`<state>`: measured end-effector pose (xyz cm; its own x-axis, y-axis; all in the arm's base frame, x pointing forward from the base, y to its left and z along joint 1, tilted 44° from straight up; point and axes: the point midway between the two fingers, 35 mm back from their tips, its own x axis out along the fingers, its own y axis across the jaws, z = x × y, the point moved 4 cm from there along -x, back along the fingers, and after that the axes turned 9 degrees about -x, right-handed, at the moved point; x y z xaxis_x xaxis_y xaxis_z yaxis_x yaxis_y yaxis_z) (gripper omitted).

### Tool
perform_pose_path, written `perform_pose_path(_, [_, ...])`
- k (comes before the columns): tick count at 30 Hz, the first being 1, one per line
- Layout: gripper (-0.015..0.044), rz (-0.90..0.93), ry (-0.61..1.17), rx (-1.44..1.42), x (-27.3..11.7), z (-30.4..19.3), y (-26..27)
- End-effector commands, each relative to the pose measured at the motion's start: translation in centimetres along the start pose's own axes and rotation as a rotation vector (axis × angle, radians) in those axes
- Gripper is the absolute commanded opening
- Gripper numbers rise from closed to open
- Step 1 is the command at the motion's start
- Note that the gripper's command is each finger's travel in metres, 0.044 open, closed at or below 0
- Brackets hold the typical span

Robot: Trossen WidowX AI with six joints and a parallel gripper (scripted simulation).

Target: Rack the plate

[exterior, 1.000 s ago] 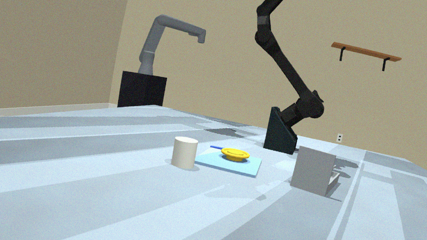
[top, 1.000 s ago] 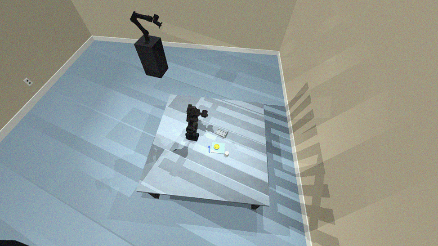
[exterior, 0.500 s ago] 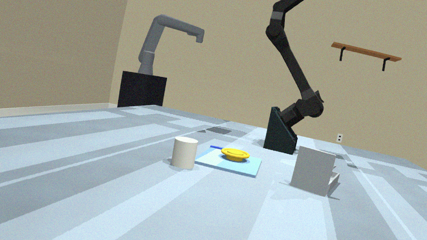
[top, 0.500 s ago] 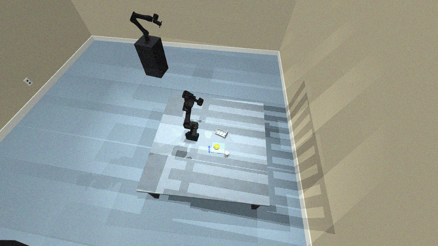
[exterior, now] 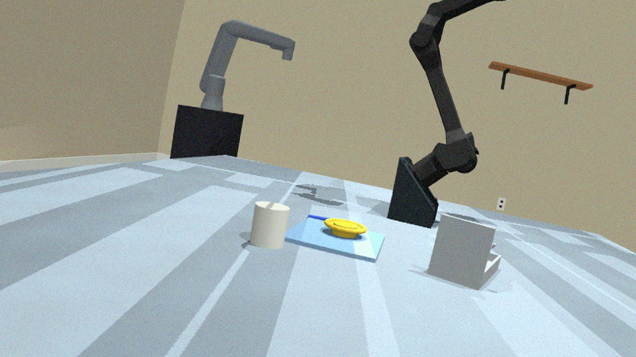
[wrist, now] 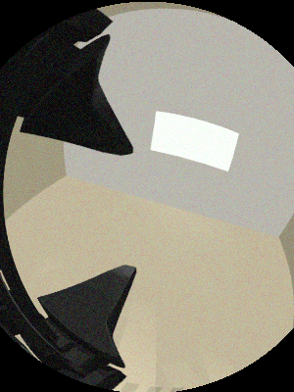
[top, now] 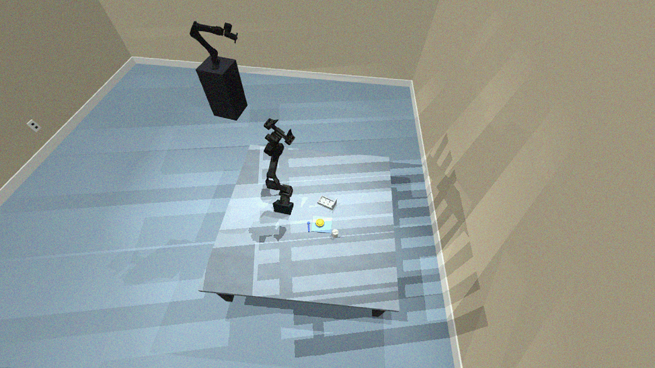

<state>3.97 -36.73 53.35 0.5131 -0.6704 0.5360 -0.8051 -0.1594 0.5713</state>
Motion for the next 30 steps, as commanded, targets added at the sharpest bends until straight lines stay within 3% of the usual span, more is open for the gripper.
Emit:
perform_pose_path(1, [0.0400, 0.076, 0.040, -0.089, -1.2, -2.5, 1.9])
perform_pose_path(14, [0.0400, 0.289, 0.150, -0.251, -5.0, -9.6, 6.6])
perform_pose_path(30, [0.0400, 0.496, 0.379, -0.631, -11.0, -21.0, 7.9])
